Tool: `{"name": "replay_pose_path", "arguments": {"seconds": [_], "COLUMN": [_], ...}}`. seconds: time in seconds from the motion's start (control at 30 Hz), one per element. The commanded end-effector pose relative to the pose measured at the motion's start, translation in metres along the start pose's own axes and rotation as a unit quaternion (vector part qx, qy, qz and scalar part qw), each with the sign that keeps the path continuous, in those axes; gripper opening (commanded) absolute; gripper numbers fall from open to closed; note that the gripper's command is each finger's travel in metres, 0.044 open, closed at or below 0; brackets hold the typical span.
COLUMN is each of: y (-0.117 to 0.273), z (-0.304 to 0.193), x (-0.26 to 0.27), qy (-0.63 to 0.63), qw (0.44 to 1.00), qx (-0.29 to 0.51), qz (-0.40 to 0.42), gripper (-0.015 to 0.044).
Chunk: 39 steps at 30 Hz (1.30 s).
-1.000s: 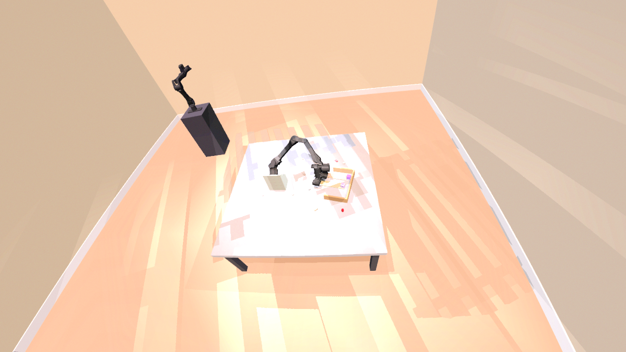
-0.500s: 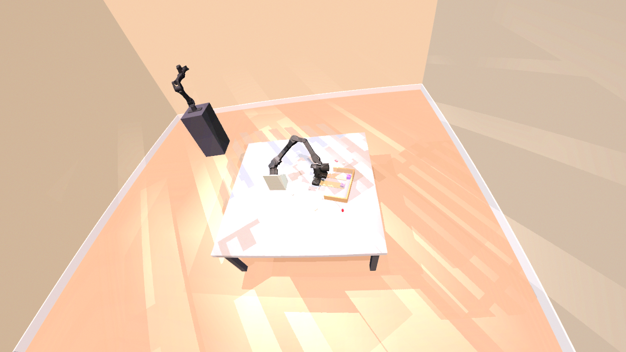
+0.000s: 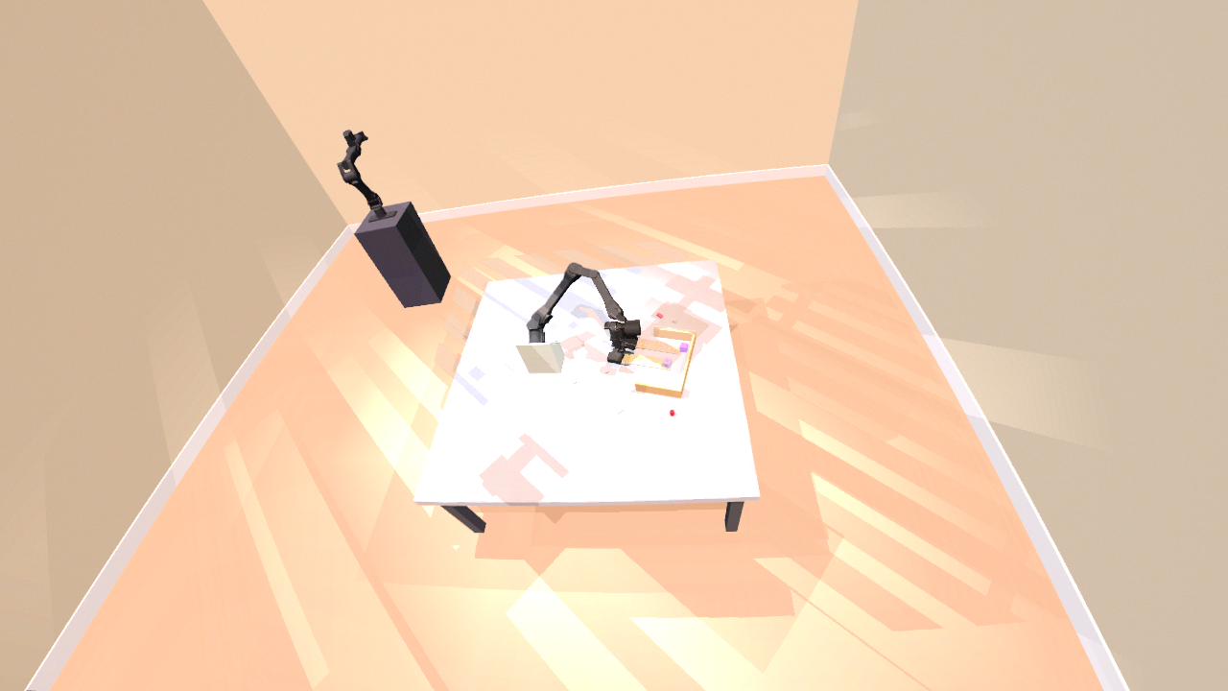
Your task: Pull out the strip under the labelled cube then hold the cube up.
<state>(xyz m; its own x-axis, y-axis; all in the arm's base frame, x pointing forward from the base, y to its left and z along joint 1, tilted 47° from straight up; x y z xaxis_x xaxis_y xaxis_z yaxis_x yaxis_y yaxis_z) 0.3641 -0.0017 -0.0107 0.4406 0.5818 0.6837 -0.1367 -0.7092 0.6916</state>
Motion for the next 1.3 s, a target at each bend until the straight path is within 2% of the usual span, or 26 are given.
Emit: {"name": "replay_pose_path", "arguments": {"seconds": [0.0, 1.27], "y": [-0.003, -0.004], "z": [-0.009, -0.067], "x": [-0.002, -0.012], "qy": [-0.005, -0.006], "qw": [1.0, 1.0], "qx": [0.006, 0.007], "qz": [0.0, 0.0], "gripper": [0.0, 0.0]}}
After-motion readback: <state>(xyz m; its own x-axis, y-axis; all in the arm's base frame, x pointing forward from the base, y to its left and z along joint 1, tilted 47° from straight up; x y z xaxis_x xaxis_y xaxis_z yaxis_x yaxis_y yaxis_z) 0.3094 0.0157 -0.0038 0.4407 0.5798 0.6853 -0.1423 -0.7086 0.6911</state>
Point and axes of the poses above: the point midway between the two fingers, 35 mm back from their tips, its own y axis back along the fingers, its own x axis across the jaws, z = x × y, the point moved 6 cm from there along y, back along the fingers, and after that the axes turned 9 degrees about -y, right-handed, at the moved point
